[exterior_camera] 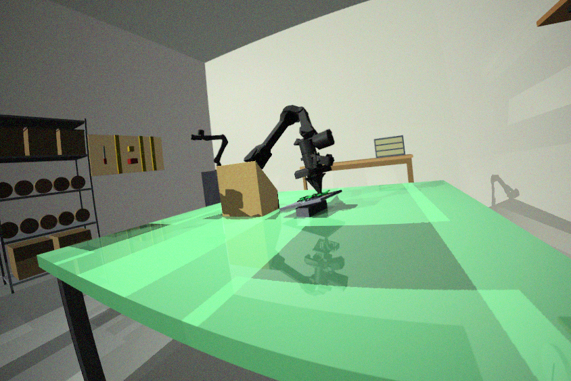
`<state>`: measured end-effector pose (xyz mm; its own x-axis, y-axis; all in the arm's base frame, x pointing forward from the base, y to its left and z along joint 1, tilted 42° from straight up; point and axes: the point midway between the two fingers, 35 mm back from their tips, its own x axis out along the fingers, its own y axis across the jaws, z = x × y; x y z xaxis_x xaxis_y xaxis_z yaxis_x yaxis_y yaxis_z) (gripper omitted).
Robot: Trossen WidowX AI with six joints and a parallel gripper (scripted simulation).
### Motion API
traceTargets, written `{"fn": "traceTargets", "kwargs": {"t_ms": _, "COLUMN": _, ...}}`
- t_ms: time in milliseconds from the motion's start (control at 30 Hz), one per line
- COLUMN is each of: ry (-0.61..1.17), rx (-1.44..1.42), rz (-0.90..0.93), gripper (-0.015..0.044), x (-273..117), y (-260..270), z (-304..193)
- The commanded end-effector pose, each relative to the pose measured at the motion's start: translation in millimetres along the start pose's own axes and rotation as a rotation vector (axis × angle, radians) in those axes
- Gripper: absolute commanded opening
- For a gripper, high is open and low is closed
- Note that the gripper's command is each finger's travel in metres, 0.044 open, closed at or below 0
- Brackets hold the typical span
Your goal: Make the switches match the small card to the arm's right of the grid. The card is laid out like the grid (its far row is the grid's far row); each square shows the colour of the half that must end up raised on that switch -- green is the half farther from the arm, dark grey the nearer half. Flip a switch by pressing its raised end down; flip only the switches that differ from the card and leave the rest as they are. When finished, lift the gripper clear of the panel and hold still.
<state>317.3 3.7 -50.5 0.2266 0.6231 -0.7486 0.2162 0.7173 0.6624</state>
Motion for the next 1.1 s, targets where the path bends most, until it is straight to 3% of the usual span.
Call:
{"fn": "traceTargets", "kwargs": {"t_ms": 0, "ry": 0.002, "rx": 0.003, "rz": 0.001, "gripper": 0.0, "x": 1.4, "y": 0.0, "z": -0.6}}
{"fn": "traceTargets", "kwargs": {"t_ms": 567, "ry": 0.002, "rx": 0.003, "rz": 0.002, "gripper": 0.0, "x": 3.7, "y": 0.0, "z": -0.5}}
{"fn": "traceTargets", "kwargs": {"t_ms": 733, "ry": -0.023, "rx": 0.003, "rz": -0.002, "gripper": 0.0, "x": -58.3, "y": -0.8, "z": -2.1}}
{"fn": "traceTargets", "kwargs": {"t_ms": 900, "ry": -0.024, "rx": 0.003, "rz": -0.002, "gripper": 0.0, "x": -61.9, "y": -0.7, "z": -4.2}}
{"fn": "traceTargets", "kwargs": {"t_ms": 1067, "ry": -0.022, "rx": 0.005, "rz": -0.002, "gripper": 0.0, "x": -60.8, "y": -0.8, "z": -41.2}}
